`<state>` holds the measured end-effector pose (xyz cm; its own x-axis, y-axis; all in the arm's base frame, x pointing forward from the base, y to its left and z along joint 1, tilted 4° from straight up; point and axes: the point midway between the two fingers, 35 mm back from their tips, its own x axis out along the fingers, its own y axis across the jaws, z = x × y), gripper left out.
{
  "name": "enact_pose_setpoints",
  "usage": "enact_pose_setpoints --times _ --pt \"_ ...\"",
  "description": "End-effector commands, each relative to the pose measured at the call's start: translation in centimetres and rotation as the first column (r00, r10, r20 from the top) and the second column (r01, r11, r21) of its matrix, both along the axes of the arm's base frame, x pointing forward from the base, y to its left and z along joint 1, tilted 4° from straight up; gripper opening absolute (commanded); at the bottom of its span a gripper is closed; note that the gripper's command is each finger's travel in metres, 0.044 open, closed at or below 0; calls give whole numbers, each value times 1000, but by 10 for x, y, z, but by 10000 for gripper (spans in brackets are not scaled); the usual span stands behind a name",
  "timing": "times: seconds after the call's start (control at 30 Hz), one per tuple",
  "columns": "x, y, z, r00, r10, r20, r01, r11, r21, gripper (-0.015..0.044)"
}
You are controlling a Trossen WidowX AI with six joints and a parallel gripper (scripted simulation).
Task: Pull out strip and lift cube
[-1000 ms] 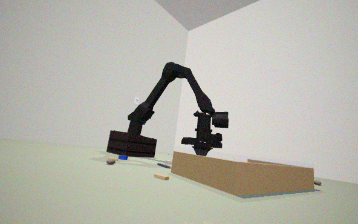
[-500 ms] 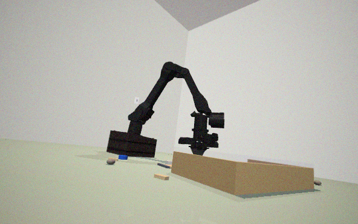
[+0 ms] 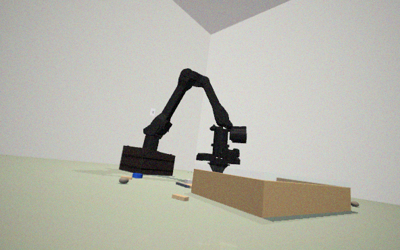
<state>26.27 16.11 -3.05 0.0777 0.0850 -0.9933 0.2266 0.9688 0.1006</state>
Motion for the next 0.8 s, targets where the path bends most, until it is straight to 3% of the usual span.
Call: enact_pose_setpoints --times 0.0,0.77 --pt "-15 1 -6 1000 5 -25 -5 1000 -8 0" --pt "-33 6 -6 1000 5 -26 -5 1000 -8 0"
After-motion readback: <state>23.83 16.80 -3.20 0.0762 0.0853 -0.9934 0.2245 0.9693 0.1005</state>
